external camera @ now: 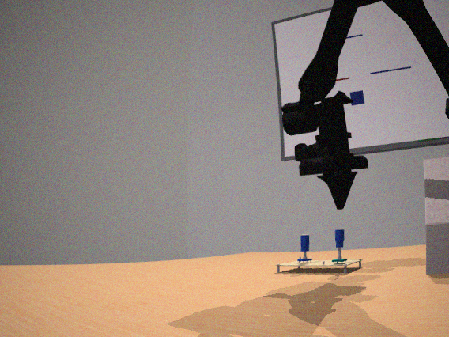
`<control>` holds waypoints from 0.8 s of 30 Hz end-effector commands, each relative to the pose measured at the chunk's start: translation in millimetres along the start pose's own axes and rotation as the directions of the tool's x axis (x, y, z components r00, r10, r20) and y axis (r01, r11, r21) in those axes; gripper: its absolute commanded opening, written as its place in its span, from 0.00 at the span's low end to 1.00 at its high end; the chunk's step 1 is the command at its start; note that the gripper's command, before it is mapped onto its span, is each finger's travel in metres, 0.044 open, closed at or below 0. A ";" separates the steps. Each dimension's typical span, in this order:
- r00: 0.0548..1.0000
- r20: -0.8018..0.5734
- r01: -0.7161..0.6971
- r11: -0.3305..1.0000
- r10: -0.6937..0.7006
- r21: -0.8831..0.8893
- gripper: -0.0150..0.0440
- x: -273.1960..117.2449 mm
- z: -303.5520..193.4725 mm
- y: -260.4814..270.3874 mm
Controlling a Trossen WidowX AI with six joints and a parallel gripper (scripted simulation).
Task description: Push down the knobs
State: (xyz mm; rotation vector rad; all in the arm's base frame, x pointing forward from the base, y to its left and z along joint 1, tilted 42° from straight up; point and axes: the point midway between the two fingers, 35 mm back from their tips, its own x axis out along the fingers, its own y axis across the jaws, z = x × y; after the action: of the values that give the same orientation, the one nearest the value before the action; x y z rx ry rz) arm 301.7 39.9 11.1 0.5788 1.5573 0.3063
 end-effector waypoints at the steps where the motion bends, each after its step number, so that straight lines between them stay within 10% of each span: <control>1: 0.994 -0.037 -0.097 0.992 0.100 0.080 0.25 -2.8 1.5 -1.9; 24: 0.985 -0.052 -0.155 0.979 0.163 0.133 0.25 21.2 1.2 1.6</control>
State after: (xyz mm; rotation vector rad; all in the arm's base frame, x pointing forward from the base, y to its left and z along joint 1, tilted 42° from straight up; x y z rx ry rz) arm 304.1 49.0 -2.5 0.7929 1.5981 0.3490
